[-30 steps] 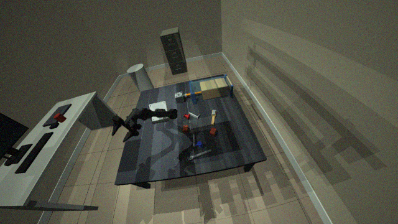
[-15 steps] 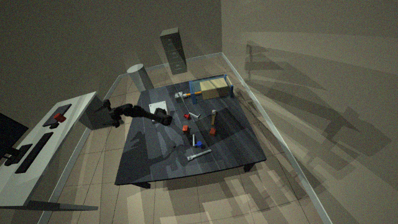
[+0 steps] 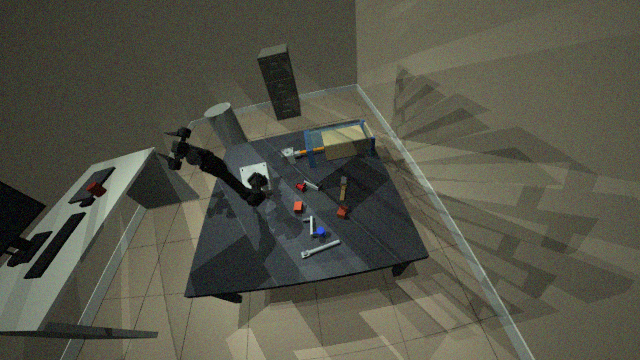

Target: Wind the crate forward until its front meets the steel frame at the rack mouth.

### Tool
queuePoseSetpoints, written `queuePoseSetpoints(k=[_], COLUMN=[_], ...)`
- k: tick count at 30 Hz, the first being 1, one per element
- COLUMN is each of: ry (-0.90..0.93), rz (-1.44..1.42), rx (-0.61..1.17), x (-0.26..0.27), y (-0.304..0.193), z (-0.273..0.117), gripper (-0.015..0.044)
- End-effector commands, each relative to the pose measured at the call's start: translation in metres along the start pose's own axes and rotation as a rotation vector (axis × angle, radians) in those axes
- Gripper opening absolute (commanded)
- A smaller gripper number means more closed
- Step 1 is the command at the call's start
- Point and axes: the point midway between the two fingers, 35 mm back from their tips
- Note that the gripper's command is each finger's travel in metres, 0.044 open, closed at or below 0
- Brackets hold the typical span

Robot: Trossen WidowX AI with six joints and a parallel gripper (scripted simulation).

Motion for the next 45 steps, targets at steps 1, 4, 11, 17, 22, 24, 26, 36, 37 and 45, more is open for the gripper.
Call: queuePoseSetpoints(k=[1, 4, 11, 17, 22, 24, 26, 36, 37, 45], ry=[-0.224, -0.364, -0.702, -0.993, -1.210, -1.296, -1.370, -1.674, -1.717, -2.141], rz=[0.096, 0.149, 0.255, 0.334, 0.406, 0.437, 0.464, 0.601, 0.622, 0.830], rx=[0.116, 0.168, 0.267, 0.333, 0.388, 0.407, 0.422, 0.485, 0.486, 0.471], x=[-0.067, -0.107, -0.193, -0.254, -0.291, -0.302, -0.311, -0.328, -0.329, -0.307], y=[-0.041, -0.061, -0.103, -0.132, -0.156, -0.165, -0.172, -0.203, -0.206, -0.233], z=[-0.001, -0.011, -0.058, -0.120, -0.181, -0.207, -0.231, -0.338, -0.350, -0.470], gripper=[0.0440, 0.0440, 0.0440, 0.0440, 0.0440, 0.0440, 0.0440, 0.0440, 0.0440, 0.0440])
Point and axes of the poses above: the point midway between the two fingers, 35 mm back from their tips, its own z axis out along the fingers, its own x axis across the jaws, y = z × x, and after that the axes turned 4 degrees about -z, right-handed
